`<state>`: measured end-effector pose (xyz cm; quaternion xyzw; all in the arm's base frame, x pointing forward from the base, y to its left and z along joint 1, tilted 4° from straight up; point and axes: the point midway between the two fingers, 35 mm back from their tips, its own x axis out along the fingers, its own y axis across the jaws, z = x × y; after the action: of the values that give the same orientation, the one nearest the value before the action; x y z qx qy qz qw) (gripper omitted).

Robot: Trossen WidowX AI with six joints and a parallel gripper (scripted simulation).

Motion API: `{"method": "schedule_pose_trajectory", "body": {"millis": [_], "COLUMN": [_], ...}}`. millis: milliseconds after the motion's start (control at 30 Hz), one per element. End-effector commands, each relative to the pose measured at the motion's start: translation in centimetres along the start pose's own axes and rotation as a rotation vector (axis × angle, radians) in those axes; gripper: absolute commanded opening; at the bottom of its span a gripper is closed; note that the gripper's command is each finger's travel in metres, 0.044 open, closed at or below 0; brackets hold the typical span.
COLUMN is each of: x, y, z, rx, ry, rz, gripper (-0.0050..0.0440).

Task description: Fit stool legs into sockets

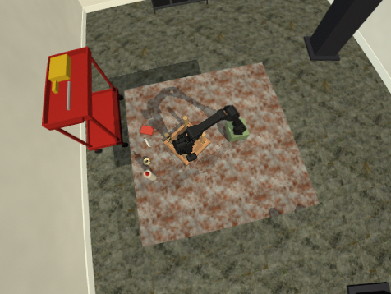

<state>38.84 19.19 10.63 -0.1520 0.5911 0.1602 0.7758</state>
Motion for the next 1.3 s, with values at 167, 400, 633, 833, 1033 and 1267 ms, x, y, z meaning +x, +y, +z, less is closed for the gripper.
{"method": "schedule_pose_trajectory", "body": {"millis": [167, 400, 633, 833, 1033, 1267], "x": [2.7, 2.7, 2.0, 1.4, 0.5, -0.4], "y": [0.0, 0.0, 0.0, 0.0, 0.0, 0.0], "z": [-1.0, -1.0, -0.8, -0.5, -0.1, 0.2], "rx": [-0.005, -0.005, -0.004, -0.004, -0.003, -0.002], "ry": [0.059, 0.059, 0.052, 0.045, 0.035, 0.025], "rz": [0.000, 0.000, 0.000, 0.000, 0.000, 0.000], "gripper": [0.0000, 0.0000, 0.0000, 0.0000, 0.0000, 0.0000]}}
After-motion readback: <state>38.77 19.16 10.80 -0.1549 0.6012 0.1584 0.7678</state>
